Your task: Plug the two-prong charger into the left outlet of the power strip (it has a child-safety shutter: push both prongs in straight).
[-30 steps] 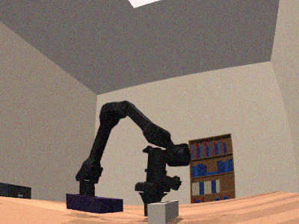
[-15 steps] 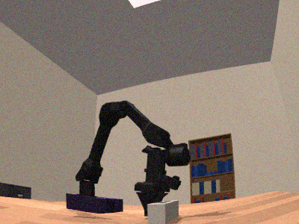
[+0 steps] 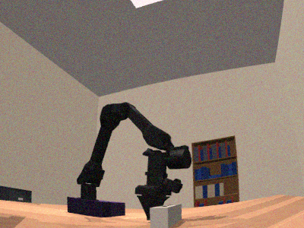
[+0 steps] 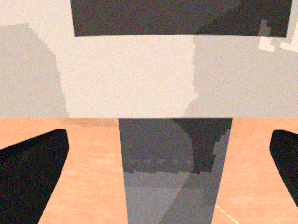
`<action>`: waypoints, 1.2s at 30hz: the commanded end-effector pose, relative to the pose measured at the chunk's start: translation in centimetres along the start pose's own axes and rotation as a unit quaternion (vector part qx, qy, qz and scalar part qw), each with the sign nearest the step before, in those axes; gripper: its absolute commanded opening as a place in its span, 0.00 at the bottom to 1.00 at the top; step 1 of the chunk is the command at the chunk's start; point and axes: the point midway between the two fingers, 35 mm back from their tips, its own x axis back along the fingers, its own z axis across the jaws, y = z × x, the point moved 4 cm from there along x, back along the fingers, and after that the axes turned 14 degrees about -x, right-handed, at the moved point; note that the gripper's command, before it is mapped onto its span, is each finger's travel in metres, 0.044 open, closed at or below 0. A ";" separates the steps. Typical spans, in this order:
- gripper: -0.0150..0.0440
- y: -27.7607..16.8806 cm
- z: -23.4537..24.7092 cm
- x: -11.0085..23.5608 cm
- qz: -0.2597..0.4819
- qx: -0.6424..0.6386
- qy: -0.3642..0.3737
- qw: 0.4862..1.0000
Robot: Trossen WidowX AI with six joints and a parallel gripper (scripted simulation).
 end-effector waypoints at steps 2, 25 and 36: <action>1.00 -0.2 0.0 -0.1 -0.002 0.002 0.002 1.000; 1.00 -1.1 -0.2 -0.1 -0.008 0.003 0.003 1.000; 1.00 -2.3 -0.7 -0.2 -0.008 0.003 0.003 1.000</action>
